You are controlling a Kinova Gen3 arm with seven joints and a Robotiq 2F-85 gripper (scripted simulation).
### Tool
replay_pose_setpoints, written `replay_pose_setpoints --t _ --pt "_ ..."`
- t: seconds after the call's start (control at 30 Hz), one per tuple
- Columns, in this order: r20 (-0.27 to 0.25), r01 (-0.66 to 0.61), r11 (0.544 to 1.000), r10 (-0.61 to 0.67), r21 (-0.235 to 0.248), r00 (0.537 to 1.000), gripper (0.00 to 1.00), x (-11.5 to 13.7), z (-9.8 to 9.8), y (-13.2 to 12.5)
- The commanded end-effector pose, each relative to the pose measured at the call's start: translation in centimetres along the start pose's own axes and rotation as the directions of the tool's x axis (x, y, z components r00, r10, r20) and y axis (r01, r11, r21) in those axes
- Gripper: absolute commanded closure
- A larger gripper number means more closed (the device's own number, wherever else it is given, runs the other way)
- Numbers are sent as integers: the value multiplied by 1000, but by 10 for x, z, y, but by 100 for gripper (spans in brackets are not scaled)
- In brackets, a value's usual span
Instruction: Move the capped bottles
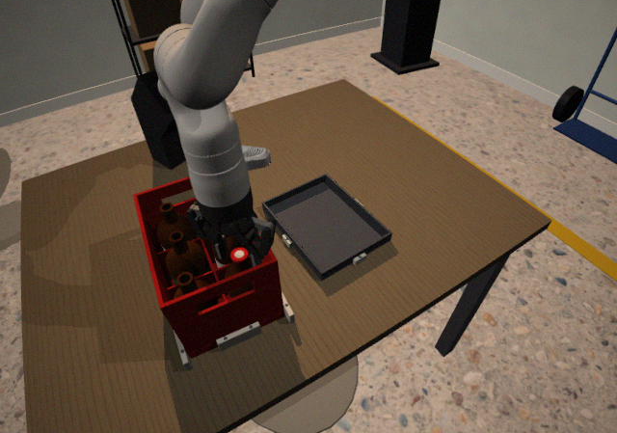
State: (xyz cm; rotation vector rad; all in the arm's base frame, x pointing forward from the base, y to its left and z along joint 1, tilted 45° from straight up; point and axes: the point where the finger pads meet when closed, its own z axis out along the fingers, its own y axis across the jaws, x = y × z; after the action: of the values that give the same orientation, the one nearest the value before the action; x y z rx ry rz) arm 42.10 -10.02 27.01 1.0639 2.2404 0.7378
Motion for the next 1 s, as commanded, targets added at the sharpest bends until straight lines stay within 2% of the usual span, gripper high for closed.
replay_pose_setpoints --t 0.0,0.1,0.97 --pt "-5 7 1000 -7 7 1000 40 3 7 -2" --pt "-1 2 1000 -2 1 1000 40 1 3 -1" --pt "-5 7 1000 -7 7 1000 40 4 11 -3"
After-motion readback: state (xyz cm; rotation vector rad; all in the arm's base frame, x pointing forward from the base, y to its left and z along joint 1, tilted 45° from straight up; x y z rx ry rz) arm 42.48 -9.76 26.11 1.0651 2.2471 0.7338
